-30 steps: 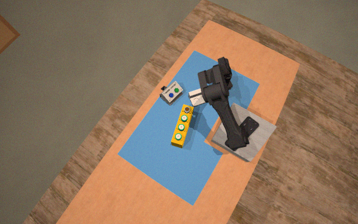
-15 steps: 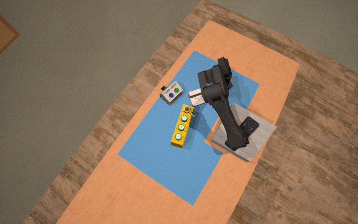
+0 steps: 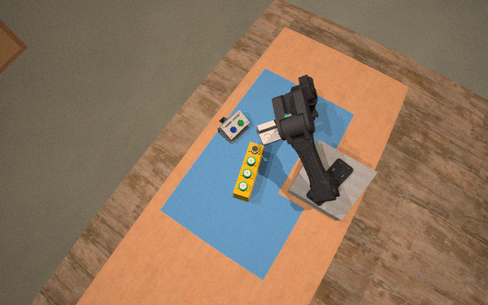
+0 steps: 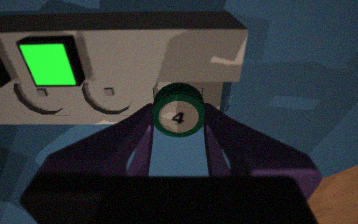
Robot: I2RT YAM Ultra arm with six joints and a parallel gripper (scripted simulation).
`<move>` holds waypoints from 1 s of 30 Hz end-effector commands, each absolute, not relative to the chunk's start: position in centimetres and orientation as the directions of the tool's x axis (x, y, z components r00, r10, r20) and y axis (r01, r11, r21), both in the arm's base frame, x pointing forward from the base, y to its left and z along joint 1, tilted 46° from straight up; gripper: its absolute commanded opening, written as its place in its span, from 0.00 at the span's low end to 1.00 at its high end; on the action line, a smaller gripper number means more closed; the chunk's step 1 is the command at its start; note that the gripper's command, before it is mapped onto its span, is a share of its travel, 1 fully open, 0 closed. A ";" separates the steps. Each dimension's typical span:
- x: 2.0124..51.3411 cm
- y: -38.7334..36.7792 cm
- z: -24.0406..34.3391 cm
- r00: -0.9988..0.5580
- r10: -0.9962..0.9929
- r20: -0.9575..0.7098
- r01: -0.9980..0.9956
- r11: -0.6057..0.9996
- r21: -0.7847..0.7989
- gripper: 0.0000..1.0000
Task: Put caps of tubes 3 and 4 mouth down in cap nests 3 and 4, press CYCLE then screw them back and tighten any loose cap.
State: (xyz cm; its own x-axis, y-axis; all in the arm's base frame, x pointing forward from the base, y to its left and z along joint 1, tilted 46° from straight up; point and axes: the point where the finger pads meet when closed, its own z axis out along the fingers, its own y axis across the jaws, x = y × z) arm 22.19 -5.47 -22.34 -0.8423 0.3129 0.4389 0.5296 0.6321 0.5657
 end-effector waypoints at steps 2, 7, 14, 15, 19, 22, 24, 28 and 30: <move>22.7 -7.3 -20.7 -0.847 0.317 0.427 0.524 0.635 0.567 0.00; 23.0 -9.1 -18.9 -0.847 0.317 0.427 0.524 0.635 0.567 0.00; 23.3 -11.6 -16.5 -0.847 0.317 0.427 0.524 0.636 0.567 0.00; 23.3 -11.6 -16.5 -0.847 0.317 0.427 0.524 0.636 0.567 0.00; 23.4 -12.6 -15.4 -0.847 0.317 0.427 0.524 0.636 0.566 0.00; 23.6 -13.7 -14.4 -0.847 0.317 0.427 0.524 0.636 0.566 0.00; 23.7 -14.4 -13.7 -0.847 0.318 0.427 0.524 0.636 0.566 0.00; 23.7 -14.4 -13.7 -0.847 0.318 0.427 0.524 0.636 0.566 0.00; 23.7 -14.4 -13.7 -0.847 0.318 0.427 0.524 0.636 0.566 0.00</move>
